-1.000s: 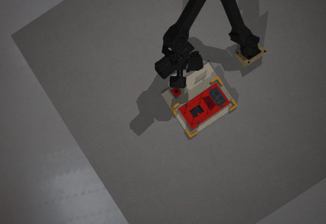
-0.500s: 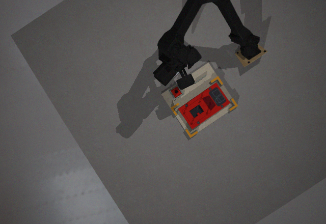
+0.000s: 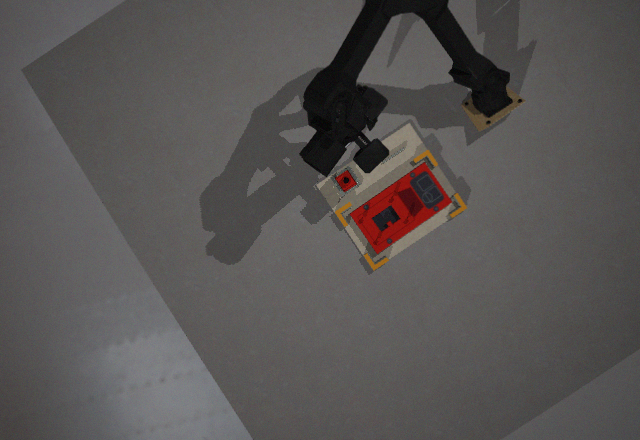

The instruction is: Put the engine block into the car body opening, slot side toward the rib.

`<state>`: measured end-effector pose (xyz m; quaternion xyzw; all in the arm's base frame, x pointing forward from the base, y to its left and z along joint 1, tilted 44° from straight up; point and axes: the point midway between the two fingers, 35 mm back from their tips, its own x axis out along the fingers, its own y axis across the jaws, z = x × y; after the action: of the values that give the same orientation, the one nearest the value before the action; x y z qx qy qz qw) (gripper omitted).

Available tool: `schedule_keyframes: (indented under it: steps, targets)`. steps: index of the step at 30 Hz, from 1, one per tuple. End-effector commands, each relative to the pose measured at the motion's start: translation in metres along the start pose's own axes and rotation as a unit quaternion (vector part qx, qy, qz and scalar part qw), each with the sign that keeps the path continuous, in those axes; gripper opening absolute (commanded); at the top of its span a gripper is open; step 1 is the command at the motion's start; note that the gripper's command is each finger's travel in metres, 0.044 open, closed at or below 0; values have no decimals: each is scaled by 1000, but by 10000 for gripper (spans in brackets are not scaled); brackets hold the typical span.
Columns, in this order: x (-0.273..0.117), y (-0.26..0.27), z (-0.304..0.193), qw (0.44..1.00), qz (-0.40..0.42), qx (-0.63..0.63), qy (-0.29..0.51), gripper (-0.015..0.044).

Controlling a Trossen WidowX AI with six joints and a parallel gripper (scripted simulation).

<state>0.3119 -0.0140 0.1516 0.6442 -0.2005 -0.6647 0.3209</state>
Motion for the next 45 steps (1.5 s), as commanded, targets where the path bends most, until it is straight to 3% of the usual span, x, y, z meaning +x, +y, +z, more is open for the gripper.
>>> schedule_keyframes:
  steps: [1, 10, 31, 42, 45]
  targets:
    - [17, 1, -1, 1000, 2, -5, -3, 440]
    - [48, 1, 0, 1000, 3, -4, -3, 440]
    - [76, 0, 0, 1000, 14, -5, -19, 440]
    - [76, 0, 0, 1000, 14, -5, -19, 151]
    - [76, 0, 0, 1000, 14, -5, -19, 131]
